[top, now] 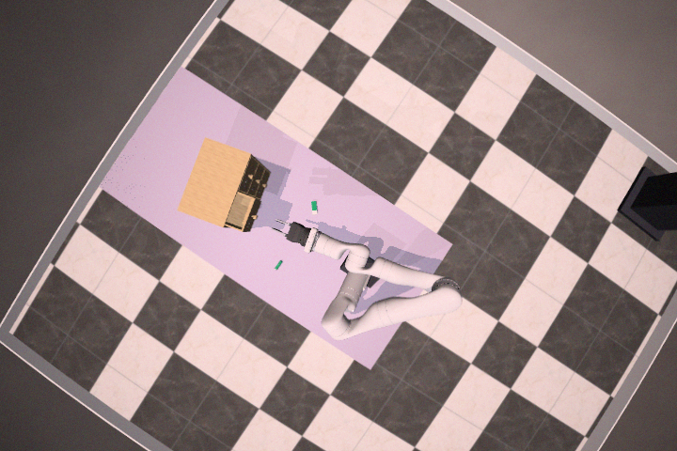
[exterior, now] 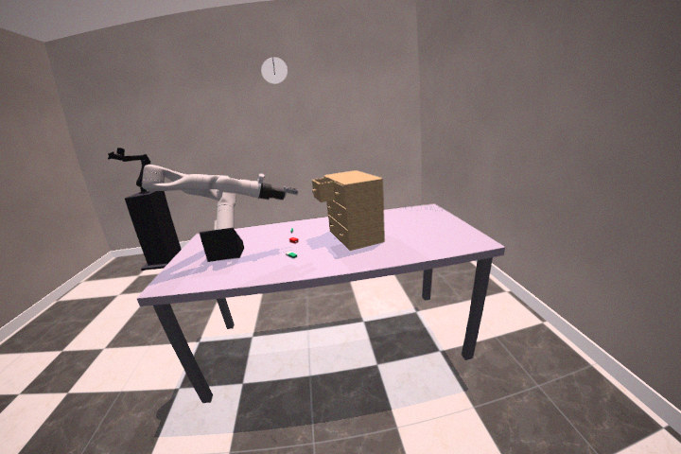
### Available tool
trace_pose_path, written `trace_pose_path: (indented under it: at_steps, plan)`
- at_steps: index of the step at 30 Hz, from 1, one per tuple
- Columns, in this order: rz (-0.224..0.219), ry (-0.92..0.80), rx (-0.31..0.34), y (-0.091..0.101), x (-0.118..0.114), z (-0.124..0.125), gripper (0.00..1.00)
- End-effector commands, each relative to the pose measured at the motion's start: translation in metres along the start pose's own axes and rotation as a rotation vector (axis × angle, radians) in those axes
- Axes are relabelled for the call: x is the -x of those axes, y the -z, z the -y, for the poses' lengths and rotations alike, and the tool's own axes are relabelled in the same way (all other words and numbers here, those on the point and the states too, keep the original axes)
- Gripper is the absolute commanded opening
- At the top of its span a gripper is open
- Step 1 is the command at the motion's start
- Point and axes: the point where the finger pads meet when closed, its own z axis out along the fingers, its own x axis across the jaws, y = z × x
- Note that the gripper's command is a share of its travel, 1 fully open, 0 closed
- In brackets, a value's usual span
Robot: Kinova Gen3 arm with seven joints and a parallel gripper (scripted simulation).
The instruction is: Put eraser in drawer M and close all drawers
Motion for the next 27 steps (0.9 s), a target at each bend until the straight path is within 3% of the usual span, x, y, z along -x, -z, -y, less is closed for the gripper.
trace_pose_path:
  at_steps: [1,27]
  plan:
    - [0.022,-0.01,-0.012,0.0091,-0.0018,0.0027,0.67]
    - [0.024,-0.01,0.023,0.0154,-0.0013,0.0045,0.67]
